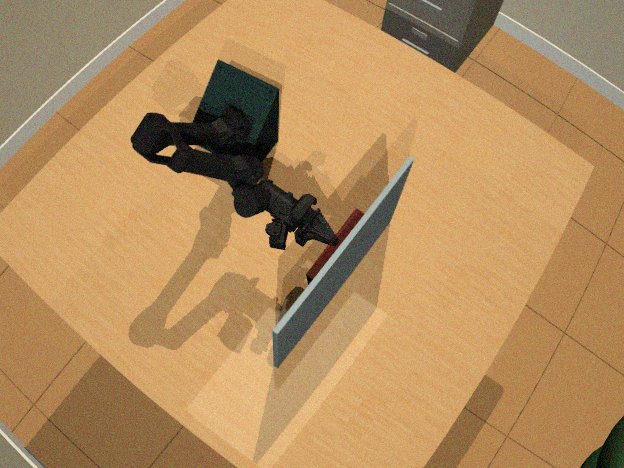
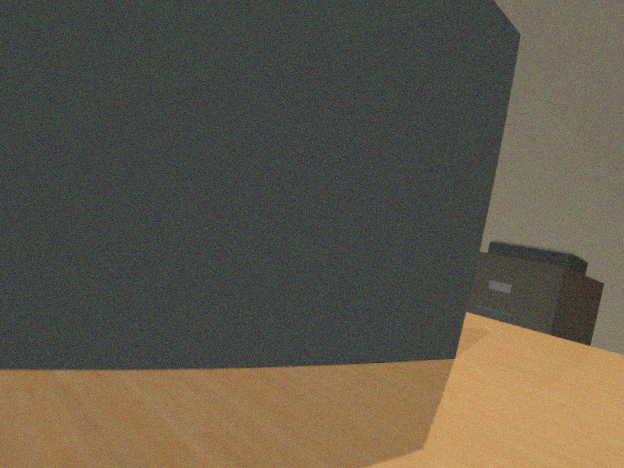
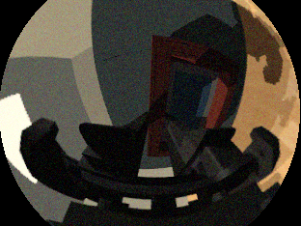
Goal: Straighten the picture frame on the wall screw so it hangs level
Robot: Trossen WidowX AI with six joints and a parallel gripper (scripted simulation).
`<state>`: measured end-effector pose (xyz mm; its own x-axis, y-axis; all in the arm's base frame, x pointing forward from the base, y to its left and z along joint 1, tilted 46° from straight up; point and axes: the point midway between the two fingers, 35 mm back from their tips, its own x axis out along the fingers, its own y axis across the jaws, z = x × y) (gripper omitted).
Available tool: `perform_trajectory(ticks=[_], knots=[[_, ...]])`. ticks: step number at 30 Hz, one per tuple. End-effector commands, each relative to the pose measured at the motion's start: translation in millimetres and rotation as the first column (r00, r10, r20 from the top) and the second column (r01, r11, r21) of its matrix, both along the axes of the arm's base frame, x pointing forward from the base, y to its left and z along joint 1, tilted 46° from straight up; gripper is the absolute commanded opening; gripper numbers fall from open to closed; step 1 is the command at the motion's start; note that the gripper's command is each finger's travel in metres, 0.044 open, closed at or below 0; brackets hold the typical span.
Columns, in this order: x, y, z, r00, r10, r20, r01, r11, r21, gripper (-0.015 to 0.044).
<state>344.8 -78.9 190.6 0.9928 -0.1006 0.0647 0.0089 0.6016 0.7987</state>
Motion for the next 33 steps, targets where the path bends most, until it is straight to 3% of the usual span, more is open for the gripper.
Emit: perform_trajectory(ticks=[1,33], knots=[[0.2,2.5,3.3,1.000,0.006,0.006,-0.006,1.000,-0.006,0.0000],[0.2,5.3,7.0,1.000,0.006,0.006,-0.006,1.000,-0.006,0.0000]])
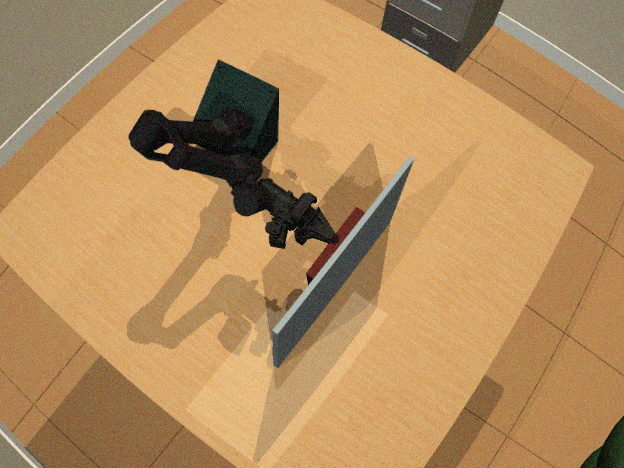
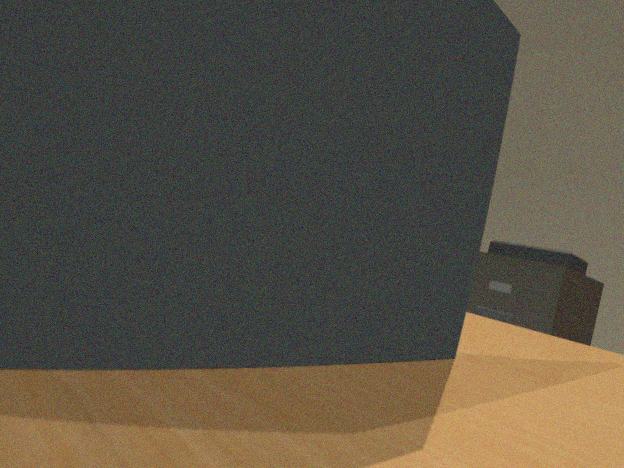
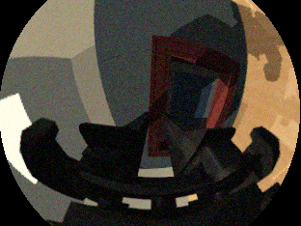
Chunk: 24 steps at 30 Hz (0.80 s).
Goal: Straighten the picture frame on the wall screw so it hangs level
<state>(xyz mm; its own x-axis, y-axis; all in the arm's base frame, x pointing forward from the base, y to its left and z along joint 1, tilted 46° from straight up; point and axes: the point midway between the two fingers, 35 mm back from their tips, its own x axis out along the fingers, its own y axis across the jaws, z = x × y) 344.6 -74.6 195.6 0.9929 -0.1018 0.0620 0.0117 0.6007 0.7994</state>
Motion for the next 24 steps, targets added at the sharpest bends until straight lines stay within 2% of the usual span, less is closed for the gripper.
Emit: perform_trajectory(ticks=[1,24], knots=[[0.3,0.9,1.9,1.000,0.007,0.009,-0.007,1.000,-0.007,0.0000],[0.5,2.6,1.1,1.000,0.007,0.009,-0.007,1.000,-0.007,0.0000]])
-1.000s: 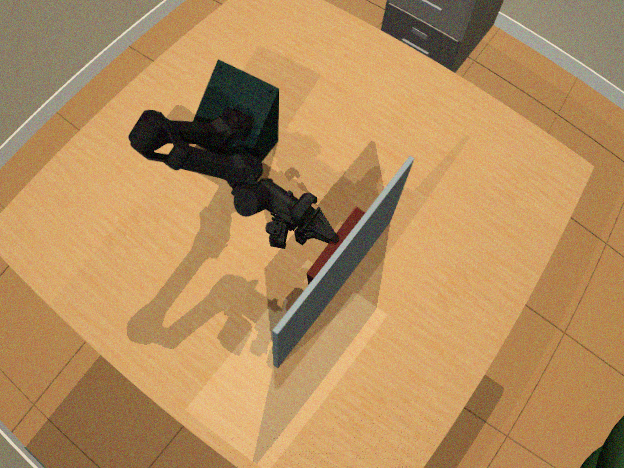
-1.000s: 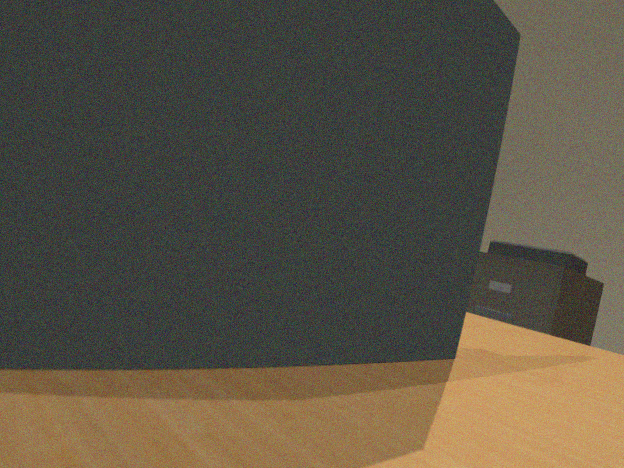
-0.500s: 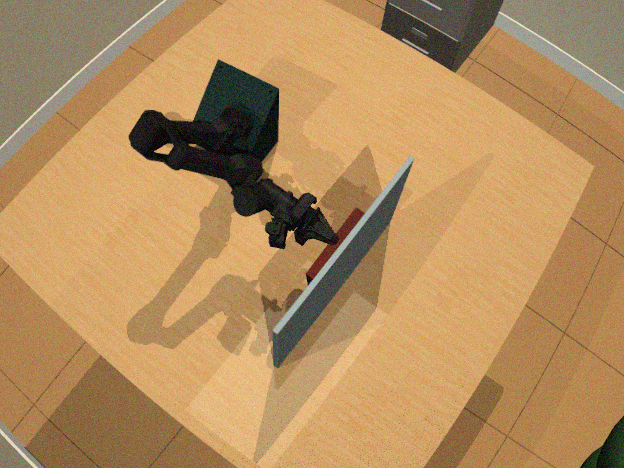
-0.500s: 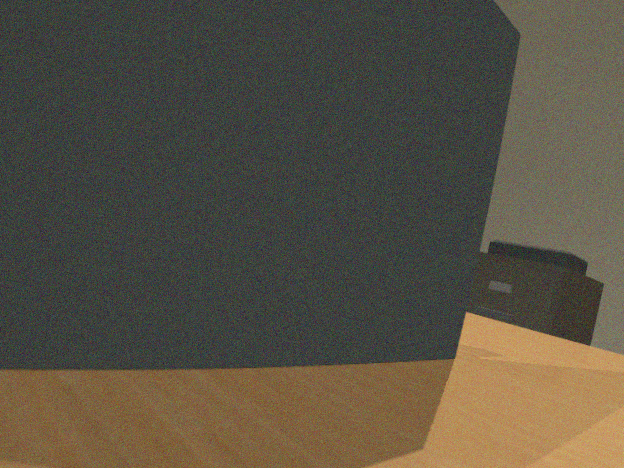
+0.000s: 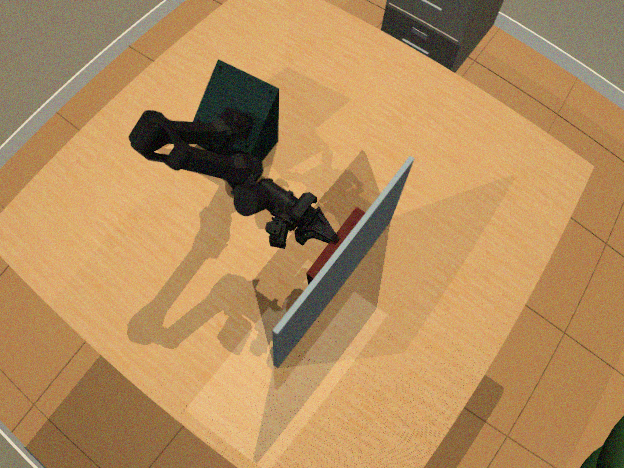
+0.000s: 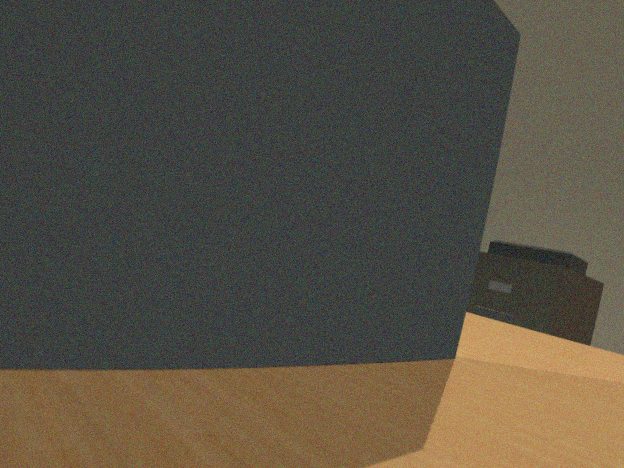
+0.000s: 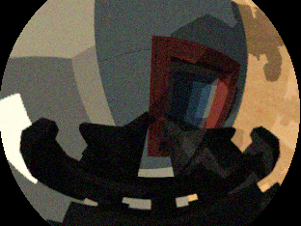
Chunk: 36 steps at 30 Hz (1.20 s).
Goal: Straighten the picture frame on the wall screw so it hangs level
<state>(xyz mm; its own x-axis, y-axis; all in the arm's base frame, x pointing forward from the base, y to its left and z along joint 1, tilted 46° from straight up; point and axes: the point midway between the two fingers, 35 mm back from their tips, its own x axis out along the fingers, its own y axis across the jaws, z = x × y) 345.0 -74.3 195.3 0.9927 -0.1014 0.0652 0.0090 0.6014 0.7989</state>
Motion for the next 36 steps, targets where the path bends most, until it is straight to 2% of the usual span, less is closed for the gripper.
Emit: perform_trajectory(ticks=[1,36], knots=[[0.2,2.3,1.2,1.000,0.007,0.006,-0.007,1.000,-0.006,0.0000],[0.9,6.9,-2.7,1.000,0.007,0.006,-0.007,1.000,-0.006,0.0000]])
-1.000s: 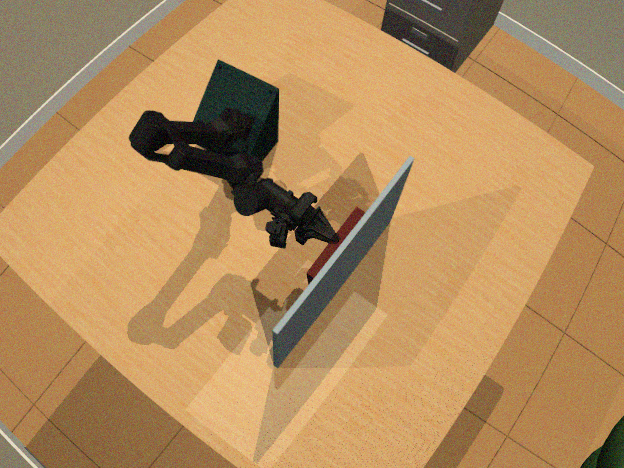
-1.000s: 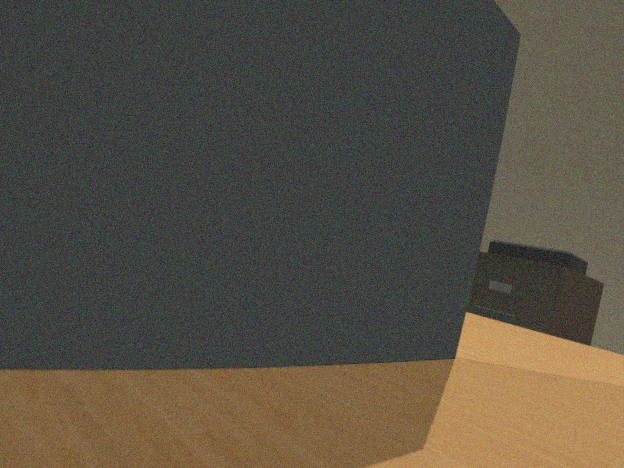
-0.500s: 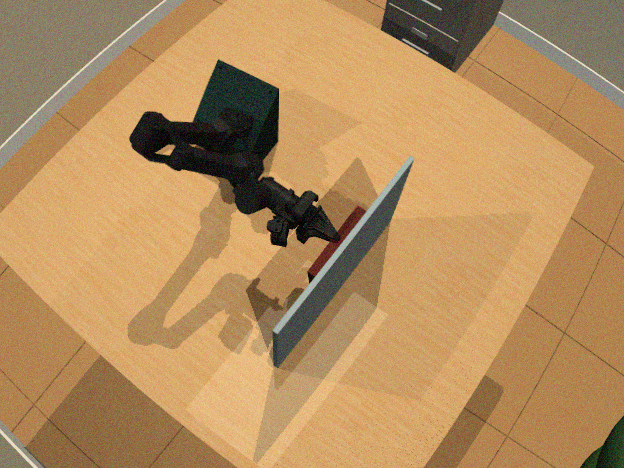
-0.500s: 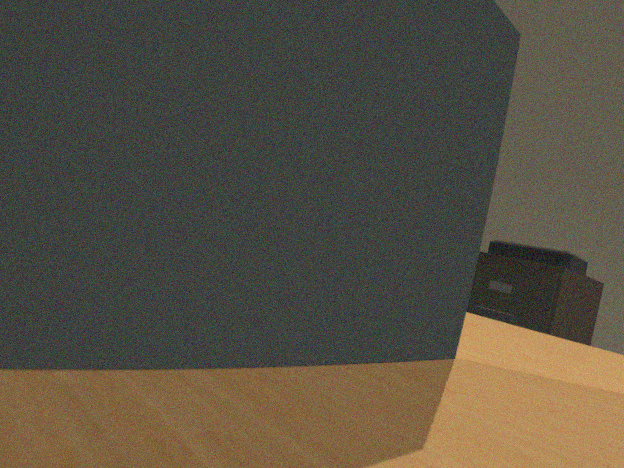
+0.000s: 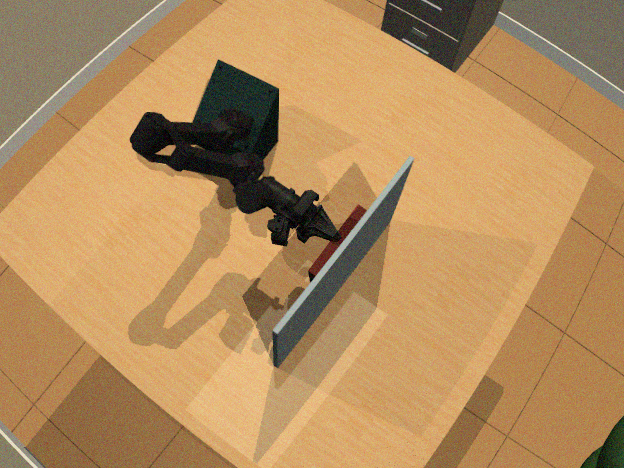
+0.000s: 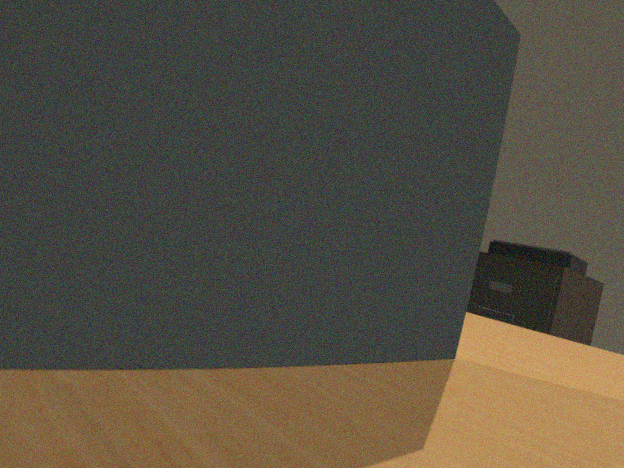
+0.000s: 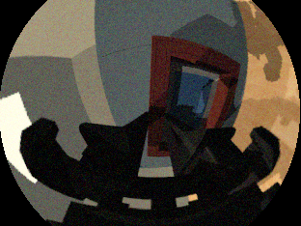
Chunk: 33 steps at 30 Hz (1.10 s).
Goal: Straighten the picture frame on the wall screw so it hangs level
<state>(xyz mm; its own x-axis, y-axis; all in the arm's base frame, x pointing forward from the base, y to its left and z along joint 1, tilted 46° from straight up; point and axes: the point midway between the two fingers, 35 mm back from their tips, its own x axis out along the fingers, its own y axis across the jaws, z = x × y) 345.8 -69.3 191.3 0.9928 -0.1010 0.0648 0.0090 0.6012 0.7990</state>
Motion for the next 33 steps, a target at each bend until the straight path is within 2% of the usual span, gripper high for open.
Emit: perform_trajectory(ticks=[1,33], knots=[[0.2,2.2,1.6,1.000,0.006,0.006,-0.006,1.000,-0.006,0.0000],[0.2,-2.6,-4.5,1.000,0.006,0.006,-0.006,1.000,-0.007,0.0000]])
